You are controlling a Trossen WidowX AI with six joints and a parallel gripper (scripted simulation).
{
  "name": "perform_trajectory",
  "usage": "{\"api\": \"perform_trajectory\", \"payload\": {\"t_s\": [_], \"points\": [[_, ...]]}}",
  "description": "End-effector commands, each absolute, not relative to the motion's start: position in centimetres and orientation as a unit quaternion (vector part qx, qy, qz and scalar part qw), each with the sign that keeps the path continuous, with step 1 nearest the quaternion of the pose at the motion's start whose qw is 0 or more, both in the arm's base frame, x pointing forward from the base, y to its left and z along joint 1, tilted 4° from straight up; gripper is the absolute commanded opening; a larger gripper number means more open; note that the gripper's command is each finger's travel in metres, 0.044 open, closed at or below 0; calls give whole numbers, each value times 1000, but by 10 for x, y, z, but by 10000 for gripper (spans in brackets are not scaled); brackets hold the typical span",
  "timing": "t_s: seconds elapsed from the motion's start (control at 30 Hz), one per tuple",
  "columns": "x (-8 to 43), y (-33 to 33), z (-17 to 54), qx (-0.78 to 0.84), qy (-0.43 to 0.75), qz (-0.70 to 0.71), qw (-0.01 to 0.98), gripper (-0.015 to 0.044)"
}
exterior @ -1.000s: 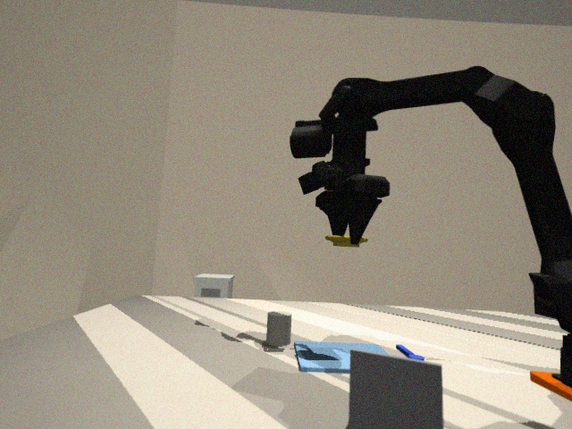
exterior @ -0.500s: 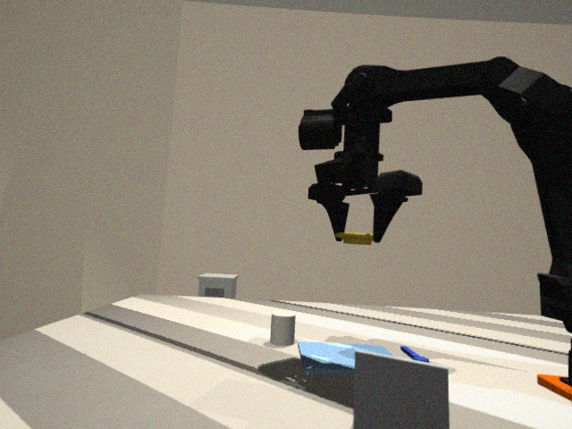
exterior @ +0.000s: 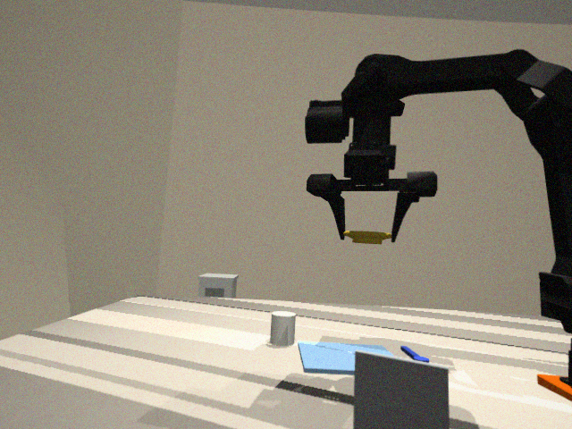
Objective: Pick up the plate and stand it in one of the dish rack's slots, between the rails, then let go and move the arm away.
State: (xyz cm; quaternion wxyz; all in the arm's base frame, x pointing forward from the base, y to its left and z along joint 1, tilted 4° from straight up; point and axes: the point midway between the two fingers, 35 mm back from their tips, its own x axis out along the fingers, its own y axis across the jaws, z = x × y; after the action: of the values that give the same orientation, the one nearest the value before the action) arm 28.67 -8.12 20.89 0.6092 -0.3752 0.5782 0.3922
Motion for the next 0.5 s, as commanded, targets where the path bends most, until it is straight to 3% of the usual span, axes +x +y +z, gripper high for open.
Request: {"api": "perform_trajectory", "payload": {"t_s": [0.0, 0.47], "points": [[283, -73, 208, -417, 547, 437, 580, 0], [273, -49, 209, -542, 427, 557, 463, 0]]}}
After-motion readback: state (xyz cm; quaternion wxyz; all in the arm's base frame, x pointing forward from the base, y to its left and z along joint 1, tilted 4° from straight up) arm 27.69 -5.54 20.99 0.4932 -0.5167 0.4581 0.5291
